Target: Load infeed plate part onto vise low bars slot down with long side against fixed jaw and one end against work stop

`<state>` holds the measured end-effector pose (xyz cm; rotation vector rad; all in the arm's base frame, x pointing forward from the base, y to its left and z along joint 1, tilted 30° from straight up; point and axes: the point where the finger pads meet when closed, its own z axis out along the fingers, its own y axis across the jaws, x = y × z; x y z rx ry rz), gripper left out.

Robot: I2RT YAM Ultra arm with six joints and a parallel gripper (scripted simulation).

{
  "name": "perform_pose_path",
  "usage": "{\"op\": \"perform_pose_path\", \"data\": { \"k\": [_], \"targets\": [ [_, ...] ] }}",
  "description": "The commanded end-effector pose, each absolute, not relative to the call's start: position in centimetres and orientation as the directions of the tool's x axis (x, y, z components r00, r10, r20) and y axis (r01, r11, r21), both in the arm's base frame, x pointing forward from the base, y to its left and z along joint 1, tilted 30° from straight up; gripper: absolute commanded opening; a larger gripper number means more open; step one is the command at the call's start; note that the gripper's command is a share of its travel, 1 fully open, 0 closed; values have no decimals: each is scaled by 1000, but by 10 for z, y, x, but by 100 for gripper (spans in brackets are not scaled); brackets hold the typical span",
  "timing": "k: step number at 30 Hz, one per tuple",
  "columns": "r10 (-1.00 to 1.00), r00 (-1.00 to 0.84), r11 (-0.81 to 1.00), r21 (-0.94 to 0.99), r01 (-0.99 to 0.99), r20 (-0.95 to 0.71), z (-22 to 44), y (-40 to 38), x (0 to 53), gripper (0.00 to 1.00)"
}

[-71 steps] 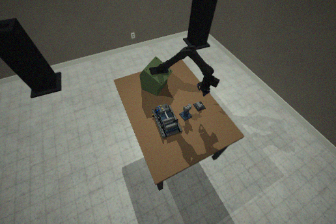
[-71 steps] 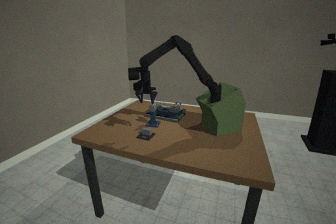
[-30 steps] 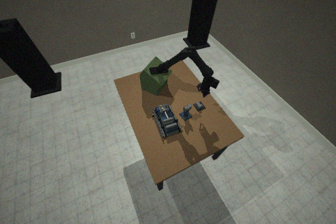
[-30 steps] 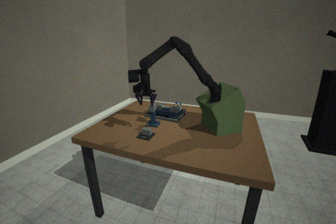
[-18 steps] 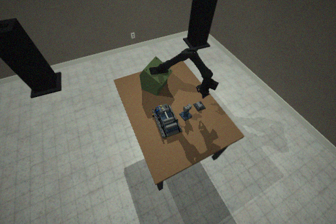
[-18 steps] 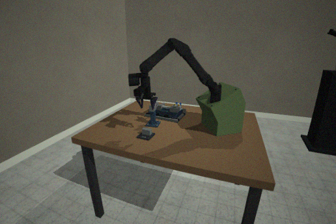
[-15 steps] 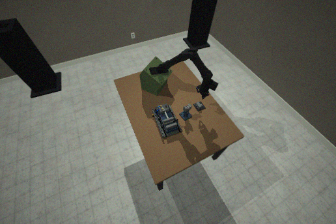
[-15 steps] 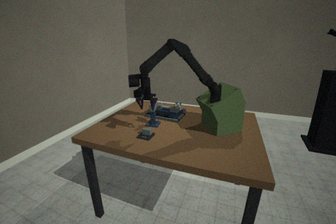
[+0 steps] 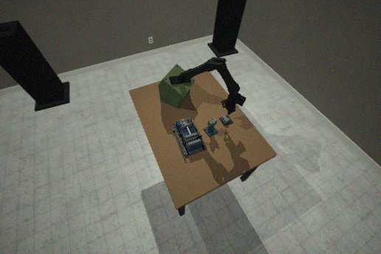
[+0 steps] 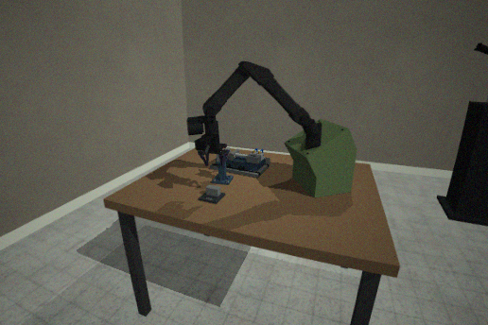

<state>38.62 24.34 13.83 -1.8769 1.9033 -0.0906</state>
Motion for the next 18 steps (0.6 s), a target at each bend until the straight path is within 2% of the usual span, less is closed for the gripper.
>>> {"op": "perform_pose_path", "data": {
  "k": [1, 4, 18],
  "targets": [
    [-953, 52, 71, -388, -919, -297, 136, 252, 392, 81],
    [-950, 53, 82, -408, -909, -309, 145, 250, 394, 81],
    [-953, 50, 75, -392, -917, -298, 102, 264, 410, 81]
  ]
}}
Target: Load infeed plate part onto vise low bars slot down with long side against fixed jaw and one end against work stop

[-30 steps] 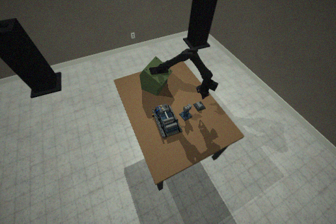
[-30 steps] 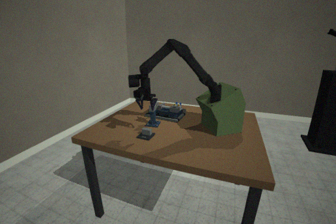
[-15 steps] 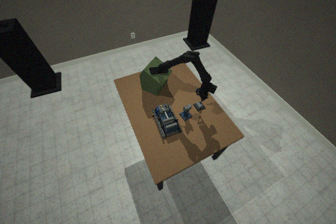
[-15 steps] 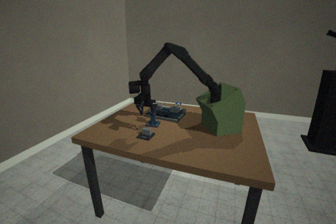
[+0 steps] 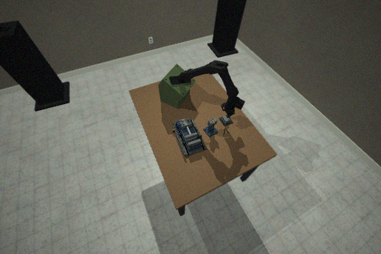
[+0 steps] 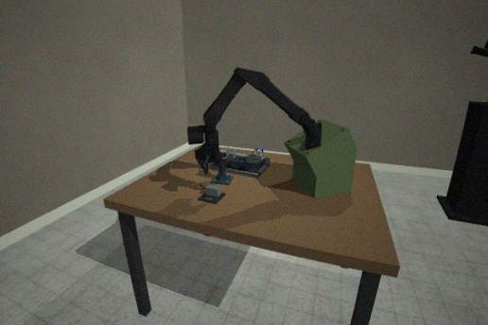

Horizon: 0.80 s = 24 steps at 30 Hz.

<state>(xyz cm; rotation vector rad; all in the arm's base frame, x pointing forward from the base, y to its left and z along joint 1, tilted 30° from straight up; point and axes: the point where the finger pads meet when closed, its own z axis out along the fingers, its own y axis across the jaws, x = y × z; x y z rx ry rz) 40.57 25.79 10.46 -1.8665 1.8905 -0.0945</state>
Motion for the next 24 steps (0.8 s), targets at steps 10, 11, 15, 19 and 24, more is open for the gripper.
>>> {"op": "perform_pose_path", "data": {
  "k": [10, 11, 15, 19, 24],
  "targets": [
    [-949, 57, 79, -411, -908, -310, 95, 273, 424, 81],
    [-949, 57, 81, -413, -907, -311, 94, 274, 425, 81],
    [-944, 66, 85, -431, -898, -323, 99, 279, 430, 81],
    [-948, 62, 79, -416, -906, -314, 85, 280, 431, 81],
    [-948, 59, 82, -416, -906, -314, 76, 281, 435, 81]
  ]
}}
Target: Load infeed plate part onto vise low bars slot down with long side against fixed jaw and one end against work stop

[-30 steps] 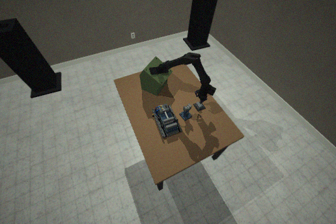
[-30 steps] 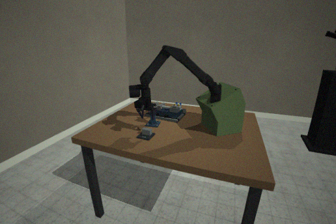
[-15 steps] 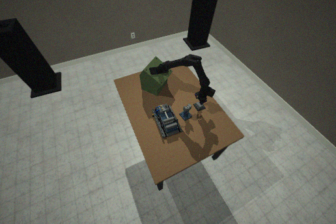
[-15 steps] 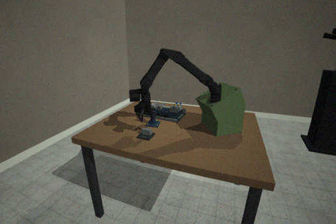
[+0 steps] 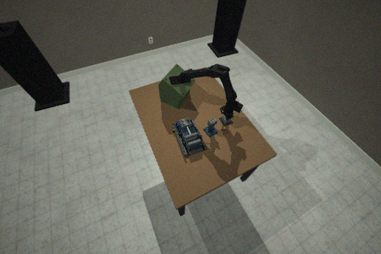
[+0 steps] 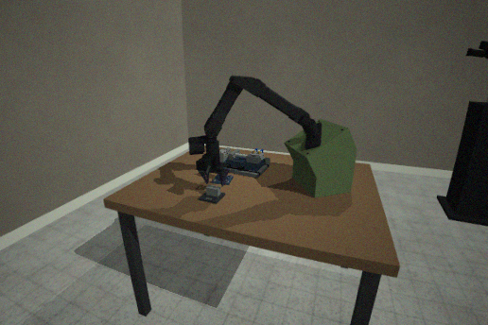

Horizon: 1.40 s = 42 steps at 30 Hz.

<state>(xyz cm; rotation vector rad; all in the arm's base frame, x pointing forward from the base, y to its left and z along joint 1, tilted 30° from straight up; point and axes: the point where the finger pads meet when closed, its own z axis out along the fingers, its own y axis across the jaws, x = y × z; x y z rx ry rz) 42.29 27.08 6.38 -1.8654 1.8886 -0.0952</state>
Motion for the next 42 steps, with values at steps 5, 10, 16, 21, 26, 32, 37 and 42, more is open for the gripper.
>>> {"op": "perform_pose_path", "data": {
  "k": [5, 10, 16, 21, 26, 32, 37, 42],
  "targets": [
    [-945, 65, 84, -428, -900, -322, 77, 285, 439, 81],
    [-947, 62, 79, -414, -907, -316, 62, 288, 441, 81],
    [-946, 63, 78, -414, -907, -317, 58, 290, 443, 81],
    [-943, 66, 84, -427, -900, -325, 63, 291, 446, 81],
    [-946, 62, 79, -415, -906, -317, 50, 292, 447, 81],
    [-940, 73, 87, -440, -894, -333, 66, 294, 450, 81],
    [-946, 63, 82, -419, -904, -319, 49, 293, 450, 81],
    [-944, 66, 83, -426, -901, -324, 53, 294, 451, 81]
  ]
}}
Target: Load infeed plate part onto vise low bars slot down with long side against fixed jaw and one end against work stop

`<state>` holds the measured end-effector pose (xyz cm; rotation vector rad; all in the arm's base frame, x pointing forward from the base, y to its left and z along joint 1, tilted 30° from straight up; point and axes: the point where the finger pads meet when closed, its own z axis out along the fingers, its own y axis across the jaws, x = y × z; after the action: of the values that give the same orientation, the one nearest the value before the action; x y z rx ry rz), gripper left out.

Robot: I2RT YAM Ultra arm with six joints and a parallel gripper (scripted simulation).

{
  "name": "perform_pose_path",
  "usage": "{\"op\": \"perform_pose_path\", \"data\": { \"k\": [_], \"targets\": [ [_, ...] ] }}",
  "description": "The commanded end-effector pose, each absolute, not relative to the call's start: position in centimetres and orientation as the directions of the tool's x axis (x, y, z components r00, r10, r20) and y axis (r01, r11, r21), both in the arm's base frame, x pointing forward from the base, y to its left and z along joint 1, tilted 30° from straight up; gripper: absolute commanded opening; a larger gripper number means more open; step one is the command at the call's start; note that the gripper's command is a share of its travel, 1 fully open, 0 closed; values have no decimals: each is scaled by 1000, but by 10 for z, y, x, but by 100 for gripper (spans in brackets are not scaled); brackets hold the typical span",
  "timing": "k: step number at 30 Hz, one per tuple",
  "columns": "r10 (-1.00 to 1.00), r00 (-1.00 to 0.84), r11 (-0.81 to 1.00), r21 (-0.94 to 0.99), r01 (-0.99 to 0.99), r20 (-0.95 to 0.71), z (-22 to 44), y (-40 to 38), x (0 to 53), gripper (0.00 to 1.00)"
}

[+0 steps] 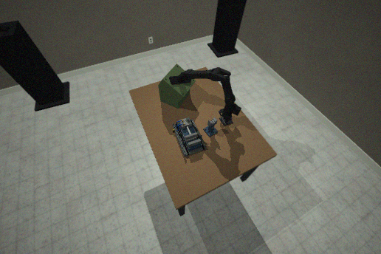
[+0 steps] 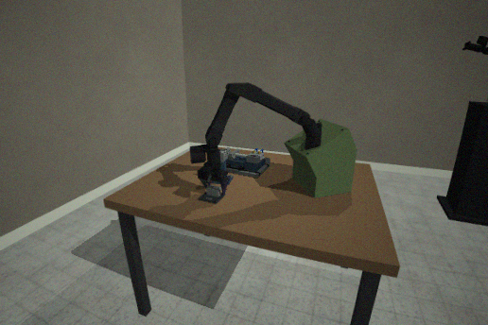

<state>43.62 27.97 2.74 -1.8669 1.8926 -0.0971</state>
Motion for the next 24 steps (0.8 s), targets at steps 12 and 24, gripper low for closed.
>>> {"op": "perform_pose_path", "data": {
  "k": [12, 24],
  "targets": [
    [-943, 68, 85, -431, -899, -326, 56, 295, 451, 81],
    [-943, 68, 85, -431, -899, -326, 56, 295, 451, 81]
  ]
}}
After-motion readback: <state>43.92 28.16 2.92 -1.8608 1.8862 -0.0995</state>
